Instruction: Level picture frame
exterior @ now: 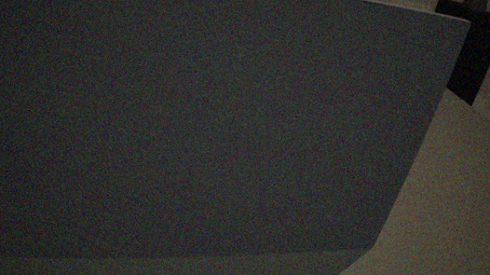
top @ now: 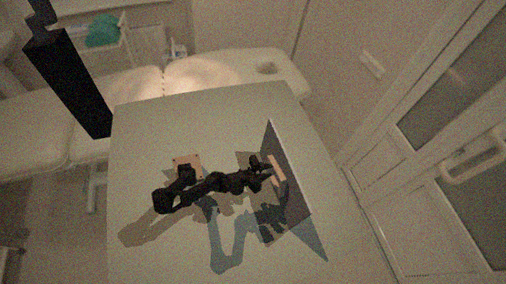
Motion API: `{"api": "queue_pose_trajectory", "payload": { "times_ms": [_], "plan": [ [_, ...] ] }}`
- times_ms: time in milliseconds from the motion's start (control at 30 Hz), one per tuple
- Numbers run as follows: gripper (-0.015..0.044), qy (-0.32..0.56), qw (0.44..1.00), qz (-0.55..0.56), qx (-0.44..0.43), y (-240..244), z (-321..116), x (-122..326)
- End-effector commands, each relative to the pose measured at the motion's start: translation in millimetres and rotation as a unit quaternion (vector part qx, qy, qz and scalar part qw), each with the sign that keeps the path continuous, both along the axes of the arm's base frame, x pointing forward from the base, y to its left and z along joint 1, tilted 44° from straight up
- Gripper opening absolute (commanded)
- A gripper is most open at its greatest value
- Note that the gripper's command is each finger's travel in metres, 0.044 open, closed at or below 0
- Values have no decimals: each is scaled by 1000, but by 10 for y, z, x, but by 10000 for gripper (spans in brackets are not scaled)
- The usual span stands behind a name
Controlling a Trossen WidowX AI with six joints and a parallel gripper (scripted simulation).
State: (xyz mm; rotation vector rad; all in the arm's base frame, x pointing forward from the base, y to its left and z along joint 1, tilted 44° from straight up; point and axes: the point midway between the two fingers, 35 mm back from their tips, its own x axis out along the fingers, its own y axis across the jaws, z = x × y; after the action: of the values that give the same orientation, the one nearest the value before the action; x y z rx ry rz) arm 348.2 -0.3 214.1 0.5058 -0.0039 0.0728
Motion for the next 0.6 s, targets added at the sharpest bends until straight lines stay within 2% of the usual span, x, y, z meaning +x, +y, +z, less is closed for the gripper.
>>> {"api": "queue_pose_trajectory", "payload": {
  "times_ms": [0, 567],
  "plan": [
    [260, 1, 1000, -1, 2, 4, -4, 77],
    [260, 0, 1000, -1, 2, 16, -12, 216]
  ]
}}
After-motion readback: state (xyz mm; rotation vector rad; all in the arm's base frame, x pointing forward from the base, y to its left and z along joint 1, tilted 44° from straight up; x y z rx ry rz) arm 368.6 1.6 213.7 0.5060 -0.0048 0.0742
